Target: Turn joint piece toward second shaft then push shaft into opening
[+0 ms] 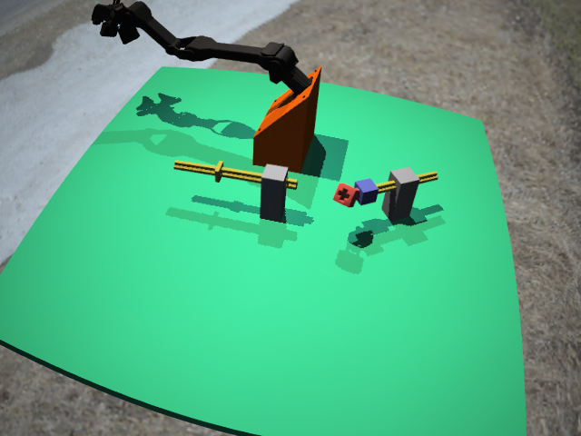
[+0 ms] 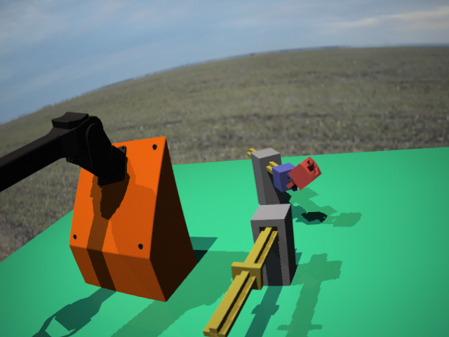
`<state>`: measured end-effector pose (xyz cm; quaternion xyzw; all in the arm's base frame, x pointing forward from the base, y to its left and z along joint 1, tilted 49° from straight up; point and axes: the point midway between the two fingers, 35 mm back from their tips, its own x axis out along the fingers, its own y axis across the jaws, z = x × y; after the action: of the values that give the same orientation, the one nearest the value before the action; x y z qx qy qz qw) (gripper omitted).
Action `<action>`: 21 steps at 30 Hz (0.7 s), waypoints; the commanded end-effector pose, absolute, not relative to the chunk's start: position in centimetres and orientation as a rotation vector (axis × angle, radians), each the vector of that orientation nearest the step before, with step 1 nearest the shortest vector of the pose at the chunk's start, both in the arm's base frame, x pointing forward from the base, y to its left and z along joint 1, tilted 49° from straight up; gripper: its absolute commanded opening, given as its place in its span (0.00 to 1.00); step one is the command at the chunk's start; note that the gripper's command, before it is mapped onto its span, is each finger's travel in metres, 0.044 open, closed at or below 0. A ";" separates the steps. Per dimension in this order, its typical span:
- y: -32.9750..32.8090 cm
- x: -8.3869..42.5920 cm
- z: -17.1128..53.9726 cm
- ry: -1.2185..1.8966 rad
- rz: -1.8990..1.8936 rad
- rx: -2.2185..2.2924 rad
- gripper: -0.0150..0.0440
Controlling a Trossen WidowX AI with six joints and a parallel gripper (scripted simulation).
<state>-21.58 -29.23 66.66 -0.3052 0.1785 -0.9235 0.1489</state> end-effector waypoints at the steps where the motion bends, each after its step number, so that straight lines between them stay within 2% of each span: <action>1: -29.2 -21.6 66.7 0.513 -2.655 -0.877 0.98; 2: -29.2 -21.6 66.7 0.513 -2.655 -0.877 1.00; 21: -17.2 -17.3 72.5 0.220 -2.759 -1.136 1.00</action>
<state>-18.10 -19.31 71.55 -0.3618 0.0847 -0.9240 0.0905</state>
